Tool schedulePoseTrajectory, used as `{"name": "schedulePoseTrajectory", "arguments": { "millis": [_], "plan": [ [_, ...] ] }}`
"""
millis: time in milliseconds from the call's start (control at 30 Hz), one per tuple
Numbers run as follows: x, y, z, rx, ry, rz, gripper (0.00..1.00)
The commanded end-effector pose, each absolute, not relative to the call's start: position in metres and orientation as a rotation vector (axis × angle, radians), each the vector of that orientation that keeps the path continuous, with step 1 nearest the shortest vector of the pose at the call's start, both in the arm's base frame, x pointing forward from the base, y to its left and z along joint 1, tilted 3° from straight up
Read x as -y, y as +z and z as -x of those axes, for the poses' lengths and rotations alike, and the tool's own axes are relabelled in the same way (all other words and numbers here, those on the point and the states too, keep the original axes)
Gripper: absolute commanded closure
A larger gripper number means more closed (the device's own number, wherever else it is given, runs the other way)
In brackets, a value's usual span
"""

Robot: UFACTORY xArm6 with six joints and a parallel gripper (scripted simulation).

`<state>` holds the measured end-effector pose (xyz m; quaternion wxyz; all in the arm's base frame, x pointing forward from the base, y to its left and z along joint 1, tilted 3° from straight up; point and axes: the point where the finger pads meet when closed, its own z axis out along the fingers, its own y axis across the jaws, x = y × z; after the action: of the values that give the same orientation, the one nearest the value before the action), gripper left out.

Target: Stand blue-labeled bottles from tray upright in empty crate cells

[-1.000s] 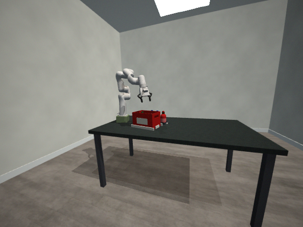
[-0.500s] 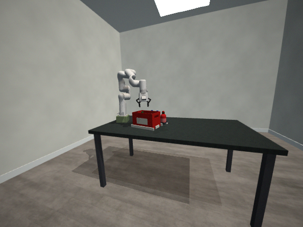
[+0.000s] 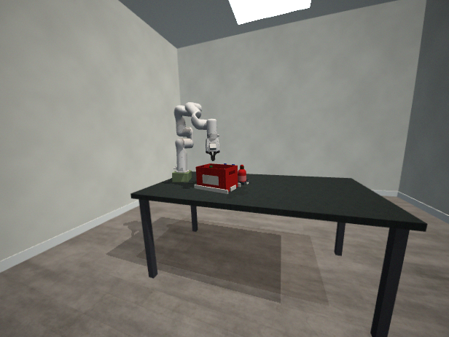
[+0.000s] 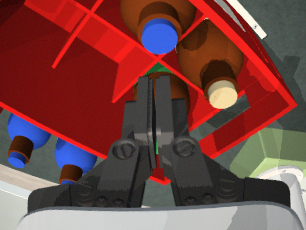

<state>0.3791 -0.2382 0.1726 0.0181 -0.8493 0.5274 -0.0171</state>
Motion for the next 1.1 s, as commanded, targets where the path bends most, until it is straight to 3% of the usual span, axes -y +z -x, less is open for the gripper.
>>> {"name": "schedulePoseTrajectory", "arguments": {
  "millis": [0, 833, 1067],
  "plan": [
    [0.239, 0.174, -0.38, -1.638, -0.059, 2.638, 1.0],
    [0.229, 0.175, -0.388, -1.644, -0.059, 2.634, 1.0],
    [0.147, 0.178, -0.435, -1.73, -0.055, 2.578, 1.0]
  ]
}}
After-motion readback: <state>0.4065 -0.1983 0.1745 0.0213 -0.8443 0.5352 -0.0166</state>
